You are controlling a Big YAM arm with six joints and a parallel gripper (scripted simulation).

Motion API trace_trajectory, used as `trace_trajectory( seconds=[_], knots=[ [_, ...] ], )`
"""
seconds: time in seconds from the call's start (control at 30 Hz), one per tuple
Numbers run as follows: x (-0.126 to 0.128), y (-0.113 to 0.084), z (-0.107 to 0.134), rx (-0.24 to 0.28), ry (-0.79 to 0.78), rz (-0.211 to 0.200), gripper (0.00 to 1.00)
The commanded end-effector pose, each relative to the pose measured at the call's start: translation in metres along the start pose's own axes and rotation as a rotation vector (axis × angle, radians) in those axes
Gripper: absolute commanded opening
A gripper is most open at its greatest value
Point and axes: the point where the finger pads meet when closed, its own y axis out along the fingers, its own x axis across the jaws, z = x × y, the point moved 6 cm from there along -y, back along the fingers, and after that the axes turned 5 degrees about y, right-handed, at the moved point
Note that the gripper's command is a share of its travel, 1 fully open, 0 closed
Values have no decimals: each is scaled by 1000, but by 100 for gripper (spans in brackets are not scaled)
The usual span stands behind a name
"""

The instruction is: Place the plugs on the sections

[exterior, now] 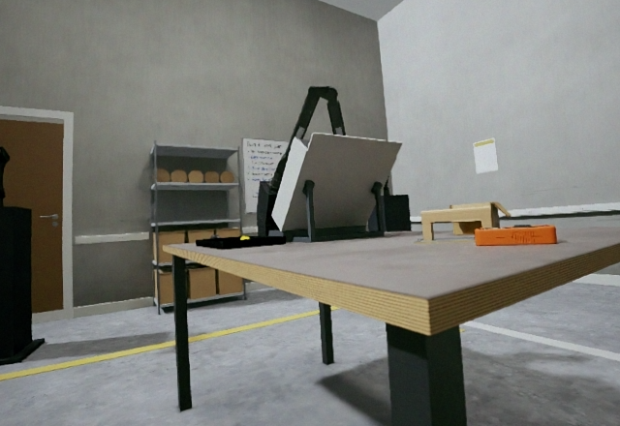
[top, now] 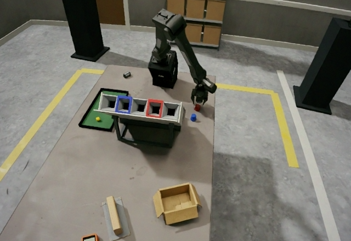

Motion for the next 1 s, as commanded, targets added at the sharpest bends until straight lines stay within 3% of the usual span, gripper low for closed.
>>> trace_trajectory(
  seconds=[0.0,0.97],
  knots=[
    [1,5,0,2,-4,3,63],
    [0,38,-3,-2,0,-3,63]
  ],
)
